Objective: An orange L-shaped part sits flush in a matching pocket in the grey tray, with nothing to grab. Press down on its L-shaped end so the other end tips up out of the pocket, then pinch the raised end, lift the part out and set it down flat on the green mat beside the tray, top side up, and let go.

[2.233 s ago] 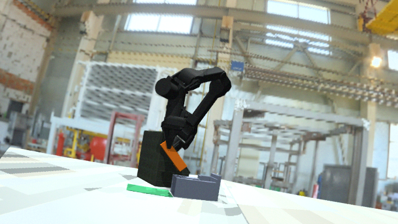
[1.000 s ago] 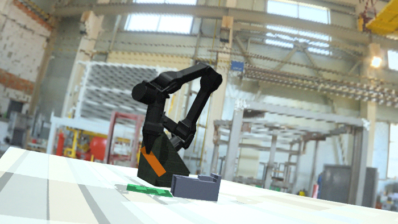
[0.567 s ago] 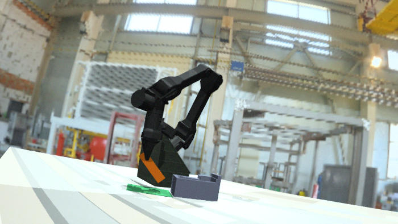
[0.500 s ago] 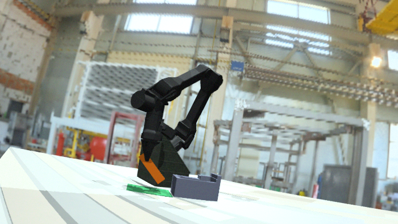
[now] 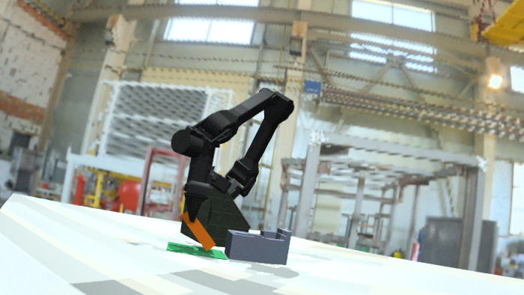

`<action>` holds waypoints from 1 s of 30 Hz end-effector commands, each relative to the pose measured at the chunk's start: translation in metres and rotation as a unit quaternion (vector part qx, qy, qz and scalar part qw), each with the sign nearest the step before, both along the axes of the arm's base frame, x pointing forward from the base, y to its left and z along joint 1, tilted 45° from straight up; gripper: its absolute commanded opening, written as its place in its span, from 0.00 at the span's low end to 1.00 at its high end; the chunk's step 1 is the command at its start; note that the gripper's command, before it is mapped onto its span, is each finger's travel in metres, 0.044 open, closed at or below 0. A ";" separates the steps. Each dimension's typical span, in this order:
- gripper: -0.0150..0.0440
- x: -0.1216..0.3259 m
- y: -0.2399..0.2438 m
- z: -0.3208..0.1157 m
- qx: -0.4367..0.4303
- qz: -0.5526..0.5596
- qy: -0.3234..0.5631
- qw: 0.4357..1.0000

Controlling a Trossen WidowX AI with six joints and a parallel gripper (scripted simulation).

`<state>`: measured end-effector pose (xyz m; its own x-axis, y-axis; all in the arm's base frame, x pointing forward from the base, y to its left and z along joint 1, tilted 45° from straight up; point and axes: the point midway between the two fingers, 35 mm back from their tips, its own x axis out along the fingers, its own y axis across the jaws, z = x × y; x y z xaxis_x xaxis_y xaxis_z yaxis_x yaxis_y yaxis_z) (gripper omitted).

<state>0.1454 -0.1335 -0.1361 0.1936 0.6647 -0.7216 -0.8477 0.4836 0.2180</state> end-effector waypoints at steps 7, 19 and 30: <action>0.25 0.001 0.002 -0.001 0.002 -0.004 0.001 1.000; 0.74 -0.001 -0.005 0.005 0.001 -0.001 0.001 1.000; 0.93 -0.014 -0.056 0.055 -0.006 -0.011 -0.001 1.000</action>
